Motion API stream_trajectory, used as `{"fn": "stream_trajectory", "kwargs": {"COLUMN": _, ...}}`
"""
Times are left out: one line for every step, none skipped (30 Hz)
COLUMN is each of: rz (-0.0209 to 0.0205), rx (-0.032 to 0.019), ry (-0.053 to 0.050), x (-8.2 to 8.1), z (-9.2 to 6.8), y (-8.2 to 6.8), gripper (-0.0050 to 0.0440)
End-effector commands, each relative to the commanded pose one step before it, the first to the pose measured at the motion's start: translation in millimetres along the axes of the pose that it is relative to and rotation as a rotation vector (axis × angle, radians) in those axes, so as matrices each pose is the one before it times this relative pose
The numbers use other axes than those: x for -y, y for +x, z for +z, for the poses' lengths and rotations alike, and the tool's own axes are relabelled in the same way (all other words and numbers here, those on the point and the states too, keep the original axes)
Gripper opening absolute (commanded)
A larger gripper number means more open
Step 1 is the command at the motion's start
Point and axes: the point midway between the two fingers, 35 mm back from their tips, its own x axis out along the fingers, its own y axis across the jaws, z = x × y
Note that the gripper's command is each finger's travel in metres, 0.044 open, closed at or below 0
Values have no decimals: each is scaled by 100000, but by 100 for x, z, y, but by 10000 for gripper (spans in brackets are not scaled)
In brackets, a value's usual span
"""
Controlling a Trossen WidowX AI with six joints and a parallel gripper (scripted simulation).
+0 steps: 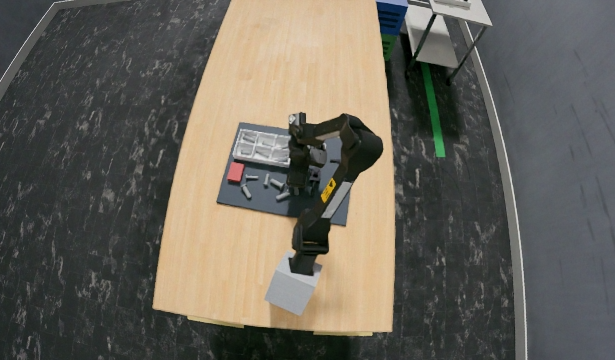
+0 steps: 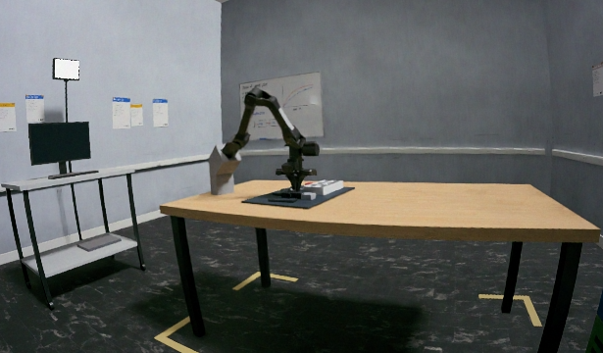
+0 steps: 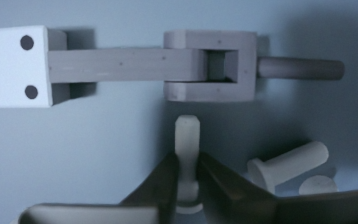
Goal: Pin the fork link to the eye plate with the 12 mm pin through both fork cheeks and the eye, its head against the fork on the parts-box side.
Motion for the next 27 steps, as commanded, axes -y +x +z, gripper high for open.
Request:
{"fn": "stream_trajectory", "kwargs": {"rz": 557, "rx": -358, "ry": 177, "x": -147, "z": 25, "y": 199, "gripper": -50}}
{"fn": "stream_trajectory", "kwargs": {"rz": -54, "rx": 11, "ry": -37, "x": 27, "z": -9, "y": 109, "gripper": -50}}
{"fn": "stream_trajectory", "kwargs": {"rz": 4, "rx": 0, "ry": 1, "x": -2, "z": -9, "y": 97, "gripper": -50}}
{"fn": "stream_trajectory", "kwargs": {"rz": 44, "rx": -7, "ry": 28, "x": -21, "z": -8, "y": 86, "gripper": -50}}
{"fn": "stream_trajectory", "kwargs": {"rz": 53, "rx": -9, "ry": 34, "x": -26, "z": -7, "y": 79, "gripper": -50}}
{"fn": "stream_trajectory", "kwargs": {"rz": 48, "rx": -8, "ry": 31, "x": -24, "z": -8, "y": 72, "gripper": -50}}
{"fn": "stream_trajectory", "kwargs": {"rz": 17, "rx": -2, "ry": 10, "x": -8, "z": -7, "y": 69, "gripper": -50}}
{"fn": "stream_trajectory", "kwargs": {"rz": 6, "rx": 27, "ry": 7, "x": 3, "z": -7, "y": 62, "gripper": -50}}
{"fn": "stream_trajectory", "kwargs": {"rz": -3, "rx": -9, "ry": 4, "x": 10, "z": -17, "y": 53, "gripper": -50}}
{"fn": "stream_trajectory", "kwargs": {"rz": -9, "rx": -15, "ry": -8, "x": 11, "z": -15, "y": 46, "gripper": -50}}
{"fn": "stream_trajectory", "kwargs": {"rz": -4, "rx": -3, "ry": -2, "x": 7, "z": -10, "y": 39, "gripper": -50}}
{"fn": "stream_trajectory", "kwargs": {"rz": 97, "rx": -8, "ry": 70, "x": -24, "z": 5, "y": 8, "gripper": -50}}
{"fn": "stream_trajectory", "kwargs": {"rz": 0, "rx": 0, "ry": 0, "x": 0, "z": 0, "y": 0, "gripper": -50}}
{"fn": "stream_trajectory", "kwargs": {"rz": 0, "rx": 0, "ry": 0, "x": 0, "z": 0, "y": 0, "gripper": -50}}
{"fn": "stream_trajectory", "kwargs": {"rz": 896, "rx": -126, "ry": 619, "x": -244, "z": 82, "y": -213, "gripper": -50}}
{"fn": "stream_trajectory", "kwargs": {"rz": -215, "rx": 27, "ry": -159, "x": 55, "z": -24, "y": 80, "gripper": -50}}
{"fn": "stream_trajectory", "kwargs": {"rz": -154, "rx": 29, "ry": -99, "x": 38, "z": -15, "y": 58, "gripper": -50}}
{"fn": "stream_trajectory", "kwargs": {"rz": -147, "rx": 26, "ry": -80, "x": 38, "z": -11, "y": 36, "gripper": -50}}
{"fn": "stream_trajectory", "kwargs": {"rz": -95, "rx": 8, "ry": -59, "x": 25, "z": -10, "y": 16, "gripper": -50}}
{"fn": "stream_trajectory", "kwargs": {"rz": -24, "rx": -5, "ry": -23, "x": 8, "z": -9, "y": 4, "gripper": -50}}
{"fn": "stream_trajectory", "kwargs": {"rz": 5, "rx": -2, "ry": -6, "x": 0, "z": -4, "y": -2, "gripper": -50}}
{"fn": "stream_trajectory", "kwargs": {"rz": 47, "rx": 2, "ry": 26, "x": -12, "z": 6, "y": -13, "gripper": -50}}
{"fn": "stream_trajectory", "kwargs": {"rz": 22, "rx": 7, "ry": 15, "x": -6, "z": 4, "y": -5, "gripper": -50}}
{"fn": "stream_trajectory", "kwargs": {"rz": -1, "rx": 0, "ry": 0, "x": 0, "z": 0, "y": 0, "gripper": -50}}
{"fn": "stream_trajectory", "kwargs": {"rz": -6, "rx": 1, "ry": -4, "x": 1, "z": 0, "y": 0, "gripper": -50}}
{"fn": "stream_trajectory", "kwargs": {"rz": -7, "rx": 1, "ry": -4, "x": 2, "z": 0, "y": 0, "gripper": -50}}
{"fn": "stream_trajectory", "kwargs": {"rz": 0, "rx": 0, "ry": 0, "x": 0, "z": 0, "y": 0, "gripper": -50}}
